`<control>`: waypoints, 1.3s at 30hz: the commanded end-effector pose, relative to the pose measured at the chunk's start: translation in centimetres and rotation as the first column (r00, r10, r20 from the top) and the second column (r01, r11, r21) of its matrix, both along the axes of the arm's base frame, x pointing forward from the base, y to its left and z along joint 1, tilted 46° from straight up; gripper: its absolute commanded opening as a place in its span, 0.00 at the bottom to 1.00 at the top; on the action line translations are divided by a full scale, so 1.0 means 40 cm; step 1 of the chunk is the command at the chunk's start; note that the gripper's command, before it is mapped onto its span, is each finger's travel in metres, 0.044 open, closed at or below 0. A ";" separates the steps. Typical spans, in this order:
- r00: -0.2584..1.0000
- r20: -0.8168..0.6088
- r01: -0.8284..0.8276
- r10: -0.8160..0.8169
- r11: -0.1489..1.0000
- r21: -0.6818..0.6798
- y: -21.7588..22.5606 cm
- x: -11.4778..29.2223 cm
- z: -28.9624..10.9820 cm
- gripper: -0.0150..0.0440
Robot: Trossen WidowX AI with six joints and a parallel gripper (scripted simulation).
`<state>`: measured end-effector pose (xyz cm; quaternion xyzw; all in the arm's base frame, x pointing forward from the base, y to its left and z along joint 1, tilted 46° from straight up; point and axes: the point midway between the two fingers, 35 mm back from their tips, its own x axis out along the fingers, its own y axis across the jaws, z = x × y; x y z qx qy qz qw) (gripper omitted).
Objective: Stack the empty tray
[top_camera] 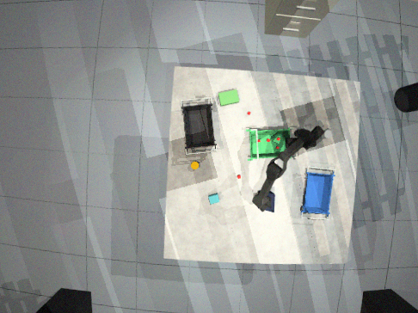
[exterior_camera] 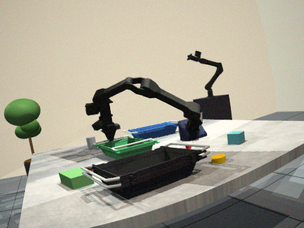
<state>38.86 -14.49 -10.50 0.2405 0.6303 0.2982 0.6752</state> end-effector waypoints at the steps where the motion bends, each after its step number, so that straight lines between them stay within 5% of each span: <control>1: 1.000 -0.005 0.004 -0.004 1.000 0.005 0.017 -0.002 -0.010 0.39; 39: 1.000 -0.007 0.004 -0.004 1.000 0.007 0.083 -0.017 0.175 0.39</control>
